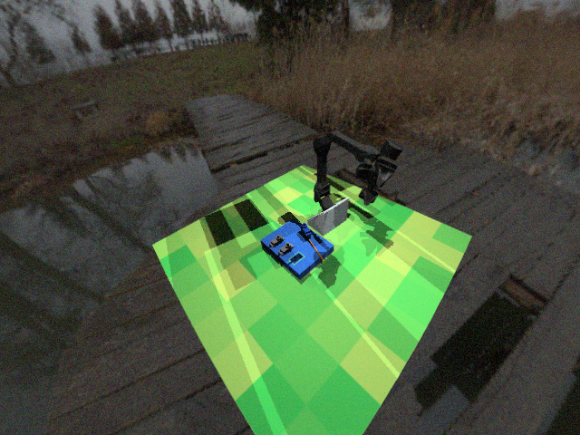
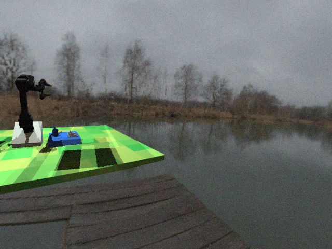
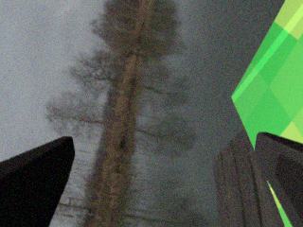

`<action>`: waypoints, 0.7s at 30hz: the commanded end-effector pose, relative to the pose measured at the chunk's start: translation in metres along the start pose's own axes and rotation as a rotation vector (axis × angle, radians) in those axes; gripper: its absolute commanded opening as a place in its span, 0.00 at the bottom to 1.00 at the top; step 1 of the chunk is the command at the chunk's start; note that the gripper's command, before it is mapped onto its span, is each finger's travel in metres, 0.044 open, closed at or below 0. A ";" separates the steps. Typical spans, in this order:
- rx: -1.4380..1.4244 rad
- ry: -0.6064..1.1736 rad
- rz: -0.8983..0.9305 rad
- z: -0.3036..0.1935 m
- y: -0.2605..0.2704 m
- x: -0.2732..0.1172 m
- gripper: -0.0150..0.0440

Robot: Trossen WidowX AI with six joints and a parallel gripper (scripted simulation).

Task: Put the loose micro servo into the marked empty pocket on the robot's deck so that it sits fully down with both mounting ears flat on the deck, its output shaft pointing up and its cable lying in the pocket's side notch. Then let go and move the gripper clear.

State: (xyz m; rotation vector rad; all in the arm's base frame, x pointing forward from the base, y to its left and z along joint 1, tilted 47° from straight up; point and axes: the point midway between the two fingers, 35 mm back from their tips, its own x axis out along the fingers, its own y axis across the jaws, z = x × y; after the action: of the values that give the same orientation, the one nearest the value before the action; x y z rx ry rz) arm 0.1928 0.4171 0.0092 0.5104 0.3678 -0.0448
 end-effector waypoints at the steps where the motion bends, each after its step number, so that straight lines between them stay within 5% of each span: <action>1: -0.117 0.014 -0.050 0.011 -0.013 0.011 1.00; 21: -0.725 0.187 -0.328 0.064 -0.094 0.060 1.00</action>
State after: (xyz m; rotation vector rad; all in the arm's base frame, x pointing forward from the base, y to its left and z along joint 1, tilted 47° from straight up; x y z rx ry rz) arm 0.2535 0.3223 -0.0046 -0.1833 0.5718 -0.1650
